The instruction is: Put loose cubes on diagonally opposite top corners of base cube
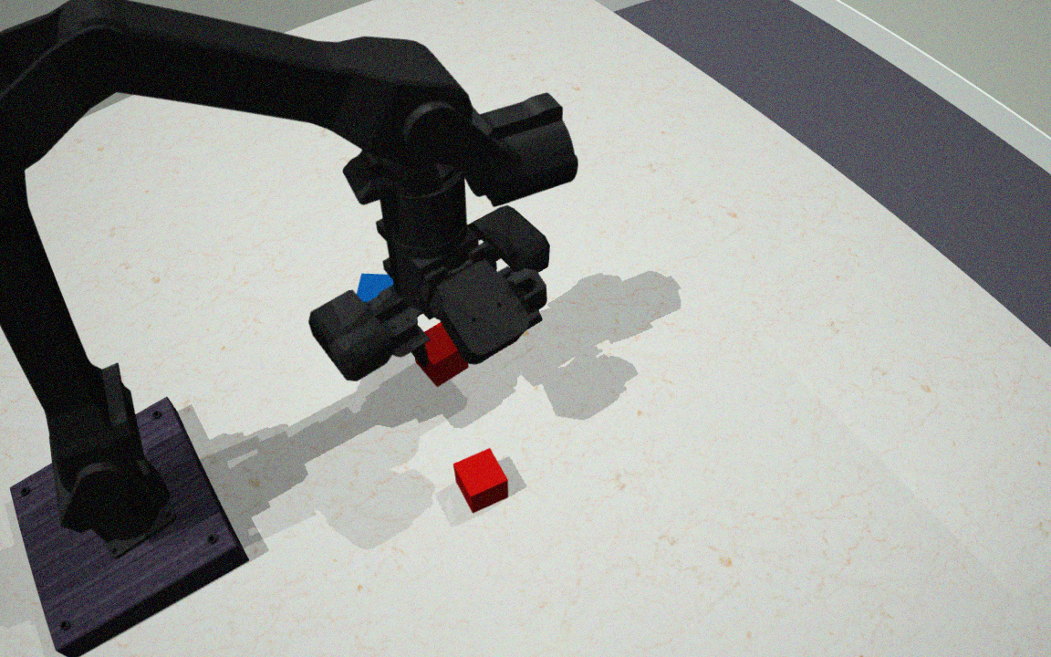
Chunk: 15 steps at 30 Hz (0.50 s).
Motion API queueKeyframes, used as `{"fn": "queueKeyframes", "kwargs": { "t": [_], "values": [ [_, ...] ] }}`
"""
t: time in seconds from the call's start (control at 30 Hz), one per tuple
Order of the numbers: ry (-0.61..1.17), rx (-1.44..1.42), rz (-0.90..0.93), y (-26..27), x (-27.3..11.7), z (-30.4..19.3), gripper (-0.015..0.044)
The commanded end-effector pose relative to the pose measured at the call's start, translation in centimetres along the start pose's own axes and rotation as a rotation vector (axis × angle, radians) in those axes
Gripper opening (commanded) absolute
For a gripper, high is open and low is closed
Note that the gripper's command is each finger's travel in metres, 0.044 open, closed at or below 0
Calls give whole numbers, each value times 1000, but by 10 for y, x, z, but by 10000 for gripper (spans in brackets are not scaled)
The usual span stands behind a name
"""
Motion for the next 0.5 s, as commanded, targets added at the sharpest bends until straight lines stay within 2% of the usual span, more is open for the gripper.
{"fn": "queueKeyframes", "kwargs": {
  "t": [0.0, 0.47],
  "values": [
    [-7, -1, 7, 1, -14, 1, 105],
    [-7, -1, 7, -3, -59, -1, 105]
  ]
}}
Point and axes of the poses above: the point midway between the two fingers, 35 mm back from their tips, its own x axis out along the fingers, its own y axis across the jaws, z = x × y, the point moved 7 cm from there along -x, back along the fingers, and after that the axes turned 5 degrees about -x, right-handed, at the moved point
